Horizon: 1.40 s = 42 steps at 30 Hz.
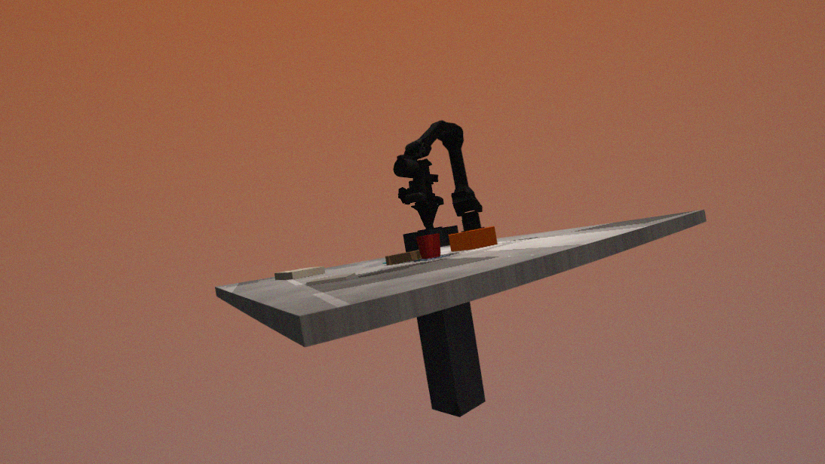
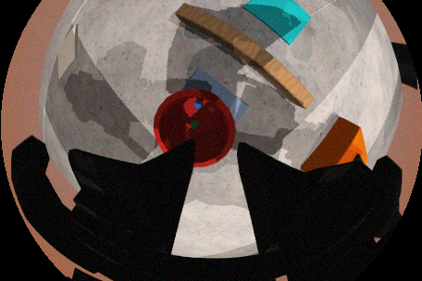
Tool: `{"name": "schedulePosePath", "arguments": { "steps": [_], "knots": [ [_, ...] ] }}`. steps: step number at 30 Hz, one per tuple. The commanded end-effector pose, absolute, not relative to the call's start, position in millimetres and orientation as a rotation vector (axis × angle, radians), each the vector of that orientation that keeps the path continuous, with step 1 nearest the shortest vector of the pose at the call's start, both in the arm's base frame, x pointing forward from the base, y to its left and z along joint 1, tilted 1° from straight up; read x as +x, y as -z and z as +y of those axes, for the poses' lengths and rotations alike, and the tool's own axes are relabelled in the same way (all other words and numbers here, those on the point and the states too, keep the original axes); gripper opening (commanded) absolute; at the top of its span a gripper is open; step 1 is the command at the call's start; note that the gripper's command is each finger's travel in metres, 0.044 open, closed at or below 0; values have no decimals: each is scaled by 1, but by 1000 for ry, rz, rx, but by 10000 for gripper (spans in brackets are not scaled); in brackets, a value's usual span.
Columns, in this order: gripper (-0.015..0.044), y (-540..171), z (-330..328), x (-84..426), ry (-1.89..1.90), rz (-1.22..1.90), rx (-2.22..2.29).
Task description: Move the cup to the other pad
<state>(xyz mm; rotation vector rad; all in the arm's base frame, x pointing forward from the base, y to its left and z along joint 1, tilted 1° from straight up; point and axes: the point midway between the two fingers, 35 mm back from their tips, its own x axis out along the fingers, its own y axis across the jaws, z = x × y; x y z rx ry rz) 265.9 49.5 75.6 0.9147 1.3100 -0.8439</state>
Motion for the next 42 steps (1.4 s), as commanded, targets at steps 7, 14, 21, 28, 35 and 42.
{"name": "schedulePosePath", "arguments": {
  "steps": [7, 14, 21, 28, 35, 42],
  "knots": [
    [148, -72, 48, 258, 931, 1328, 926],
    [148, -61, 48, 259, 931, 1328, 926],
    [148, -49, 48, 260, 931, 1328, 926],
    [148, -38, 48, 260, 931, 1328, 926],
    [148, -27, 47, 259, 931, 1328, 926],
    [148, -15, 47, 258, 932, 1328, 926]
  ]
}}
